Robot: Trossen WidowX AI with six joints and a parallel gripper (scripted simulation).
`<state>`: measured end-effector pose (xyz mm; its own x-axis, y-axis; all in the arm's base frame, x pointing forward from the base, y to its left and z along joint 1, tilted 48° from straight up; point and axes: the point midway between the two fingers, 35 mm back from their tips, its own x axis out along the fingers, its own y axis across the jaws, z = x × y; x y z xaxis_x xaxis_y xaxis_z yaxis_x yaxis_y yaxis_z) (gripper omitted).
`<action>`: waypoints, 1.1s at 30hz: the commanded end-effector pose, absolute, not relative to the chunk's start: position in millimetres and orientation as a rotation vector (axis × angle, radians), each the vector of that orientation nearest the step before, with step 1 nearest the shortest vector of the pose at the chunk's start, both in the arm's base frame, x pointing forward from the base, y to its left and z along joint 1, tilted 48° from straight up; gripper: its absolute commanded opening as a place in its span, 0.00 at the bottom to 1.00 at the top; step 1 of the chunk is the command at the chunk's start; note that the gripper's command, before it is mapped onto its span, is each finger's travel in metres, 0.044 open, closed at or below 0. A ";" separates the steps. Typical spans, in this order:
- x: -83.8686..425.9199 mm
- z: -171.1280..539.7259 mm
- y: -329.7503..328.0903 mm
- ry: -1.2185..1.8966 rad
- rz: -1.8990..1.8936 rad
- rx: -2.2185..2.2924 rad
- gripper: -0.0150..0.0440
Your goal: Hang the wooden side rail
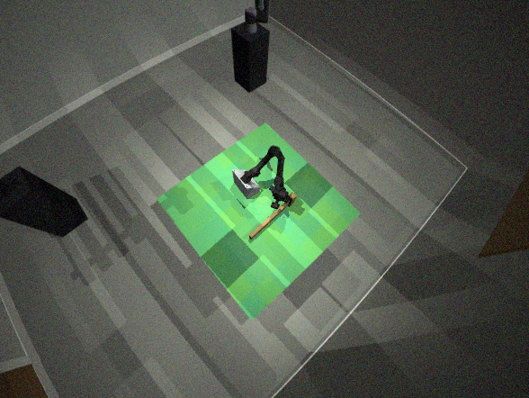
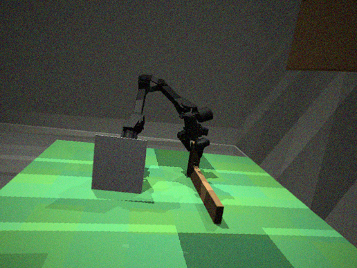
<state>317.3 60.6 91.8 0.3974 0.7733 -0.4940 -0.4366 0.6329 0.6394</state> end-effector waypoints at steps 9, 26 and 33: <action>319.2 112.8 72.8 1.597 -0.083 1.773 1.00; 312.3 128.3 85.1 1.823 -1.062 2.360 1.00; 312.3 128.3 85.1 1.823 -1.062 2.360 1.00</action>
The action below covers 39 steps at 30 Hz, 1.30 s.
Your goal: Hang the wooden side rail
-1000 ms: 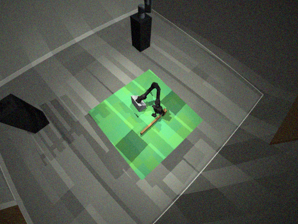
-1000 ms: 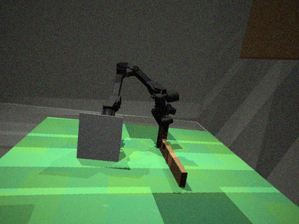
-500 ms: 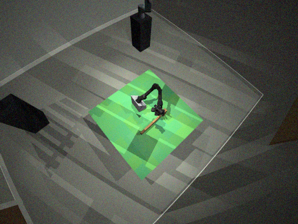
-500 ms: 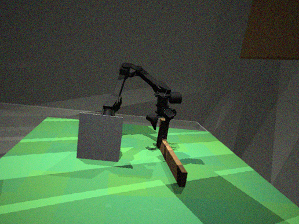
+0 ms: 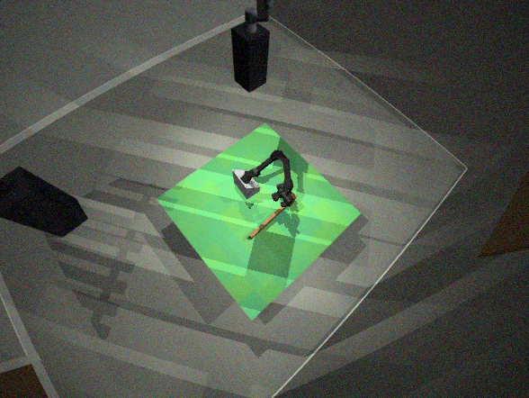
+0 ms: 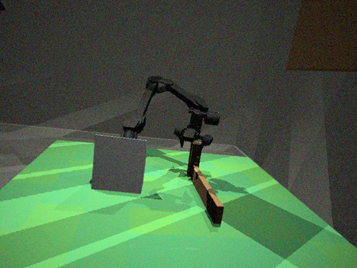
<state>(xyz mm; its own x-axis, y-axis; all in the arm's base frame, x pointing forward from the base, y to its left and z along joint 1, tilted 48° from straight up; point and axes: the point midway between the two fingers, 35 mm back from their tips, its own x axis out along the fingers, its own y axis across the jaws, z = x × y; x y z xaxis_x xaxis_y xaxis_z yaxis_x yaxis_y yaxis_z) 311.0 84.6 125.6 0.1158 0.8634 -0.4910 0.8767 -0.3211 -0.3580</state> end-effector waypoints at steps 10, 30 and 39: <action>312.3 128.3 85.1 1.823 -1.062 2.360 1.00; 355.6 63.5 43.5 1.672 -0.610 1.850 1.00; 357.3 55.8 51.6 1.671 -0.610 1.850 1.00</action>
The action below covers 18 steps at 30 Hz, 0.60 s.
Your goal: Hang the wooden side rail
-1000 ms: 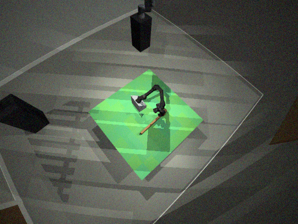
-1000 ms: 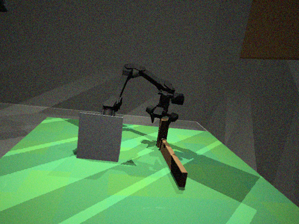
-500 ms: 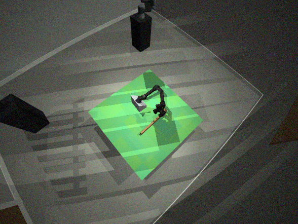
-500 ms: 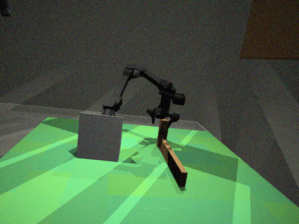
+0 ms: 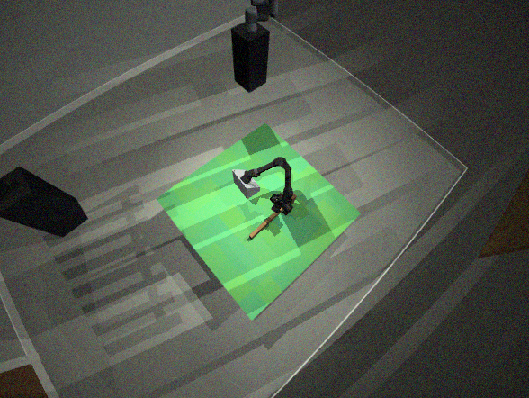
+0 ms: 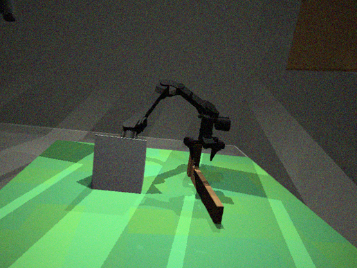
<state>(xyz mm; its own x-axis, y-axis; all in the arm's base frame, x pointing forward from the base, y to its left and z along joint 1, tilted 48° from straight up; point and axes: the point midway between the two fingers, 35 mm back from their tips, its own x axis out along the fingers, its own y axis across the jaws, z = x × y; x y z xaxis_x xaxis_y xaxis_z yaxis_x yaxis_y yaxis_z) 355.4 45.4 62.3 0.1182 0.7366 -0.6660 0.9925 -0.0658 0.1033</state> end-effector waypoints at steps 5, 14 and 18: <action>359.5 40.1 69.4 1.672 -0.609 1.851 1.00; 362.0 27.4 83.3 1.673 -0.609 1.851 1.00; 363.2 22.9 87.8 1.672 -0.609 1.851 1.00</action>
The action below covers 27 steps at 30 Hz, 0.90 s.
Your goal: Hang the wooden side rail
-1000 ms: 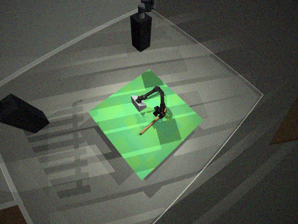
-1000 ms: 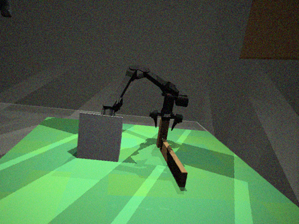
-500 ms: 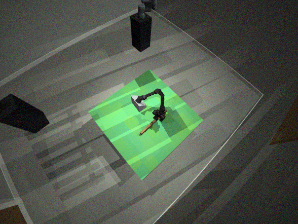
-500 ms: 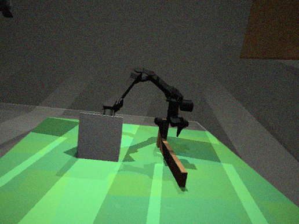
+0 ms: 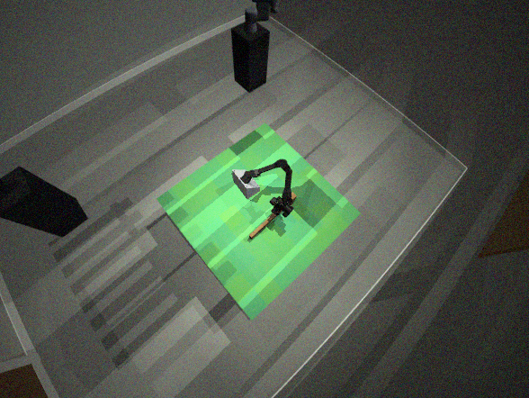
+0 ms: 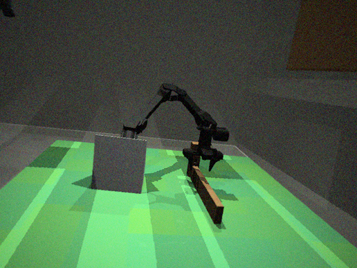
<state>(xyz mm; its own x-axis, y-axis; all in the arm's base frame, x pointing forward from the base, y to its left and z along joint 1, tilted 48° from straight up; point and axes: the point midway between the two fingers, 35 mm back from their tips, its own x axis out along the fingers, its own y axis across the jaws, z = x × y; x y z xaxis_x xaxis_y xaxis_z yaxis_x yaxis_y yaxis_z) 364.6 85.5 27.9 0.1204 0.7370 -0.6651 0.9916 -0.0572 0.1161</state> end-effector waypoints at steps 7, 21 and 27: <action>365.1 15.2 96.0 1.672 -0.610 1.850 1.00; 367.6 0.3 112.6 1.673 -0.609 1.851 1.00; 368.2 -5.8 119.9 1.673 -0.608 1.851 1.00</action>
<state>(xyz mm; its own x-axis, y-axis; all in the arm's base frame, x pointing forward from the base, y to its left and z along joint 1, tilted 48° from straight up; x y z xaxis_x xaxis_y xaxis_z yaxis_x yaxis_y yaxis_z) 370.0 117.7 -1.1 0.1190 0.7379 -0.6643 0.9918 -0.0564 0.1149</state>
